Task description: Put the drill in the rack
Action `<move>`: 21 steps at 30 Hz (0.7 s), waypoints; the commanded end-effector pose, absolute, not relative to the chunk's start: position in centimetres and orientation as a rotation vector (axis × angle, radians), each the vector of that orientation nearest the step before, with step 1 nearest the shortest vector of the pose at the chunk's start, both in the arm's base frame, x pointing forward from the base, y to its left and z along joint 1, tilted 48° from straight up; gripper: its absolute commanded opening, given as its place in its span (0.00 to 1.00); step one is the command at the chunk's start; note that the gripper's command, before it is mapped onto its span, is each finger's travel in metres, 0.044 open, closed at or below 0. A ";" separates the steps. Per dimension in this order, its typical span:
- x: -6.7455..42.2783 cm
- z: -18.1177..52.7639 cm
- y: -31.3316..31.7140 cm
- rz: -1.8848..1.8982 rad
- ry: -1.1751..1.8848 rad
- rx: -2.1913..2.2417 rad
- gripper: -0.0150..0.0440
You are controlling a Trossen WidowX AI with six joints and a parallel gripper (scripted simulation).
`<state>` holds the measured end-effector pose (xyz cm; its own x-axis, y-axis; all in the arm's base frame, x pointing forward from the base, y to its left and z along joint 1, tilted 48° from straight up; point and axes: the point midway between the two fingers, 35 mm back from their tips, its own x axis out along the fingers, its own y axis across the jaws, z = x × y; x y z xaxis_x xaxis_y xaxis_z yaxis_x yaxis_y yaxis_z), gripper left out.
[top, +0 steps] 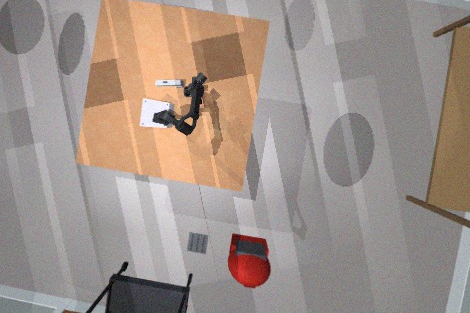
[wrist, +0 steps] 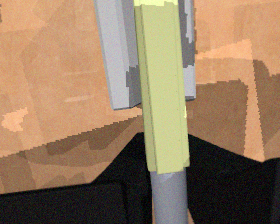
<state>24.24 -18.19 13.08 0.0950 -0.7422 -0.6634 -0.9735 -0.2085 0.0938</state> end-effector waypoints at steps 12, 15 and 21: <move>24.4 11.8 -19.4 0.862 1.680 -2.013 0.25; 24.4 11.7 -19.6 0.862 1.680 -2.013 0.25; 24.5 11.4 -20.3 0.862 1.681 -2.014 0.25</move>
<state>24.38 -20.02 11.88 0.0994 -0.7448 -0.6598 -0.9742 -0.2079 0.0879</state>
